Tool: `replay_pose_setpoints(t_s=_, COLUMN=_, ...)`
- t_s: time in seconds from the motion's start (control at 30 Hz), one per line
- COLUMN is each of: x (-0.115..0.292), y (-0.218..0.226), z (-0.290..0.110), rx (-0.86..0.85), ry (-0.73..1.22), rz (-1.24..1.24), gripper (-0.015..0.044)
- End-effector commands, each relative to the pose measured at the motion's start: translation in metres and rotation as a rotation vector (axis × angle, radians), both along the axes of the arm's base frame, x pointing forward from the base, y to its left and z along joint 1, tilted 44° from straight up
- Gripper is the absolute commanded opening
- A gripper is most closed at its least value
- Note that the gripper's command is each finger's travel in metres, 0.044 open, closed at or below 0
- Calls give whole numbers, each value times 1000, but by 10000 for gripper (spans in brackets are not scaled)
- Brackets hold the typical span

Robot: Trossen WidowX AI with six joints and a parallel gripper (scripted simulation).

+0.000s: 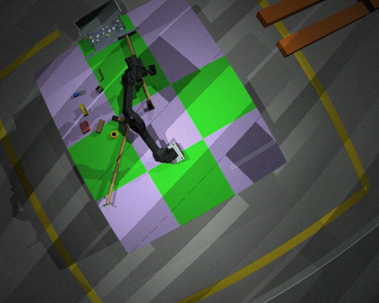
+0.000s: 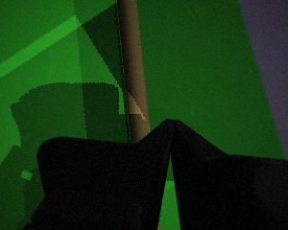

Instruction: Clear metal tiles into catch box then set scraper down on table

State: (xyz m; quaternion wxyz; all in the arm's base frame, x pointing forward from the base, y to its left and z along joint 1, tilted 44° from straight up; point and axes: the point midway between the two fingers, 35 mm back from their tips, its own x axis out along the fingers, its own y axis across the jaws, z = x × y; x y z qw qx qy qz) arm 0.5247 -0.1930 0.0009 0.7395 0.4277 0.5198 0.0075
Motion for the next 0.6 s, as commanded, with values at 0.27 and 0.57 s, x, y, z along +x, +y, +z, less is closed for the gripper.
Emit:
replay_pose_setpoints(t_s=0.27, x=-2, y=-5, z=5, rx=2, ry=-14, rz=-10, gripper=79)
replay_pose_setpoints(t_s=0.57, x=-16, y=-36, z=35, rx=12, ry=-101, rz=-67, gripper=315)
